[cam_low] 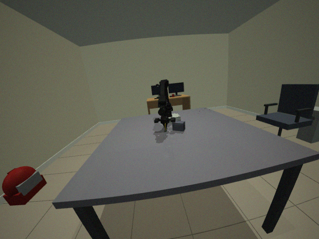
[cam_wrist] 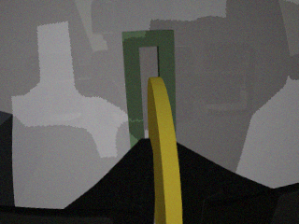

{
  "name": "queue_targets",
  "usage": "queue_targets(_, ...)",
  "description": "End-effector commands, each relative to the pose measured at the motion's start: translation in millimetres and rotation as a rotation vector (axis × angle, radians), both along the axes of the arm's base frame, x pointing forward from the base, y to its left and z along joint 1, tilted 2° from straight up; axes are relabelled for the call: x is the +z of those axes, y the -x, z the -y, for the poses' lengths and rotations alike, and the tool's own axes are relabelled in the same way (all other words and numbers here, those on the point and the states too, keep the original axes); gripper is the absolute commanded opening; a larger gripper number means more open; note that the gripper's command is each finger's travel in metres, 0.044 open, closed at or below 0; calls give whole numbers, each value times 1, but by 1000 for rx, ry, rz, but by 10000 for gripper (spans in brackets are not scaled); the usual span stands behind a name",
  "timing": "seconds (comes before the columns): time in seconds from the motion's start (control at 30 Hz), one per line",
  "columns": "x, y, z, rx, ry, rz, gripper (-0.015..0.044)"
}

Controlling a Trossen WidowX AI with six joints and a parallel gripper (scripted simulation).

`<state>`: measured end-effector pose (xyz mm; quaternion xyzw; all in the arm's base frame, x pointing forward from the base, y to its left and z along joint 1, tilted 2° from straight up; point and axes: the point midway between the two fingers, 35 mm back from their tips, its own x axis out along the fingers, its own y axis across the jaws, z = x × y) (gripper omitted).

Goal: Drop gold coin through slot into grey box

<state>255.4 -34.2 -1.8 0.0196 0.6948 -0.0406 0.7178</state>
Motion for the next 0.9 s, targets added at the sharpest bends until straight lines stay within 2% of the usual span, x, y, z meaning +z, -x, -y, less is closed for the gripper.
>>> queue_targets(0.0,10,-4,0,3,1,12,0)
queue_targets(0.87,76,-2,-2,3,1,13,0)
